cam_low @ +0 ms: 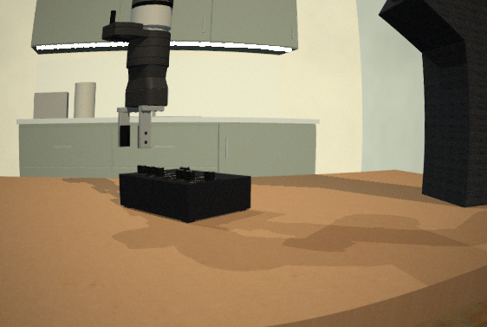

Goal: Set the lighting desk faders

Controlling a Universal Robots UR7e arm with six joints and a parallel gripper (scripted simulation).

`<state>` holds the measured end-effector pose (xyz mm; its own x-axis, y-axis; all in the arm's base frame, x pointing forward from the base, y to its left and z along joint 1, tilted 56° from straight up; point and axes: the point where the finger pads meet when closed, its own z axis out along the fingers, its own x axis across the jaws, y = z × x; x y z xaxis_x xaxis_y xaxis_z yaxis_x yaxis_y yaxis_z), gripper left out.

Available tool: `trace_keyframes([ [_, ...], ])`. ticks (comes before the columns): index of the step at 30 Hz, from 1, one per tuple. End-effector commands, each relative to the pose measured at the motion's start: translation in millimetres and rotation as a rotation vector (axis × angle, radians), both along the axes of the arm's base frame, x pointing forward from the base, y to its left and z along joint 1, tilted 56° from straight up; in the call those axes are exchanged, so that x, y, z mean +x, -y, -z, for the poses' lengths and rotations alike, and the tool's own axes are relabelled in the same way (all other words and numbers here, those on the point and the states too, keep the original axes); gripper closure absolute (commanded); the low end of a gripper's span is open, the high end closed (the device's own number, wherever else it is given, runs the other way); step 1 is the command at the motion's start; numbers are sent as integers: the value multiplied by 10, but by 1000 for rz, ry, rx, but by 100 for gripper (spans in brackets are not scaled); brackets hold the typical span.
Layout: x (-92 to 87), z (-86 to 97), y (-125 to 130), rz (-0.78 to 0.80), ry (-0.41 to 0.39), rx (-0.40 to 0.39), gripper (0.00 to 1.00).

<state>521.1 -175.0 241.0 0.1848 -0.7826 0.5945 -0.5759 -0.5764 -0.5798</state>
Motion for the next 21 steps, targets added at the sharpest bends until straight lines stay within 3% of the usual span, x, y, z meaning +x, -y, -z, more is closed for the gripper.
trace_keyframes([
  [1,22,-20,1,-18,-3,-24,0],
  [6,24,-19,2,-20,-3,-27,0],
  [7,24,-19,2,-20,-3,-27,100],
  [21,24,-19,2,-20,-3,-27,100],
])
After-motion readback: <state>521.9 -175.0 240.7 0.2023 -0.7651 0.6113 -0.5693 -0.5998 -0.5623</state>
